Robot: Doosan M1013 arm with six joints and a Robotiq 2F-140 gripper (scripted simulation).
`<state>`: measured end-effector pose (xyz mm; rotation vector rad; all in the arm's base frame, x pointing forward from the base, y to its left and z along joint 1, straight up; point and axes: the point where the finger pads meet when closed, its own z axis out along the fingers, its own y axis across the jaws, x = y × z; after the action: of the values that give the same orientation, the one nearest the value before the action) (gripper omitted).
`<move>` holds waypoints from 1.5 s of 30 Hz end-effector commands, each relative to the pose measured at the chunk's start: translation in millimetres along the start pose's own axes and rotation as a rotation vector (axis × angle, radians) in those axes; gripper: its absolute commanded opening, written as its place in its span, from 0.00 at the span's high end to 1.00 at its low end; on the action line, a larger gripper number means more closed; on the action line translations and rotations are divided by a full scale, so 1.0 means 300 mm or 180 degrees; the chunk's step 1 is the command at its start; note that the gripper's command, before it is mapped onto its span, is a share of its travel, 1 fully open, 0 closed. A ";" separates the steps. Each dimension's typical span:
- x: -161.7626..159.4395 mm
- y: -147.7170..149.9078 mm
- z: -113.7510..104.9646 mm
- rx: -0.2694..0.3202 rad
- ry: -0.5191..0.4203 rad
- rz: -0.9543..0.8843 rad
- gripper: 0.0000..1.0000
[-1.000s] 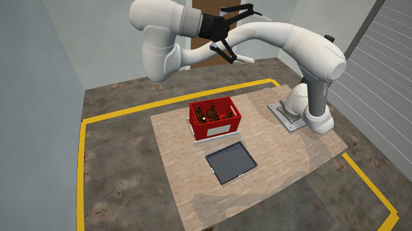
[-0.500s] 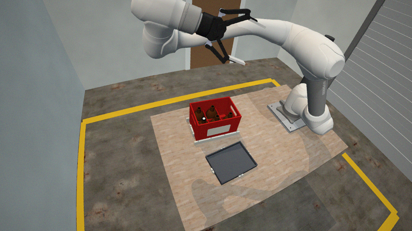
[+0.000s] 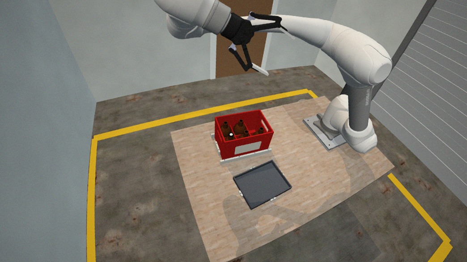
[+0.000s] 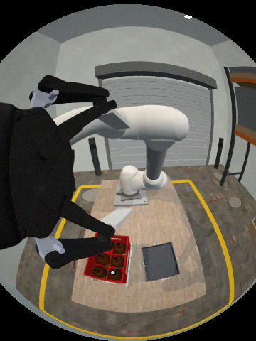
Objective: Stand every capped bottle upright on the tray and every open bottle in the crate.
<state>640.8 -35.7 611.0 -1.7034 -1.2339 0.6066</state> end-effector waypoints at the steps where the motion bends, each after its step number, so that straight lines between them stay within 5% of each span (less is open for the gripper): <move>1: -0.009 0.006 0.001 -0.0040 -0.0008 -0.0005 0.00; 45: -0.337 0.283 0.045 -0.1567 -0.0322 -0.0180 0.00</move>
<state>632.1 -124.9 523.2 -2.0280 -1.5717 0.3916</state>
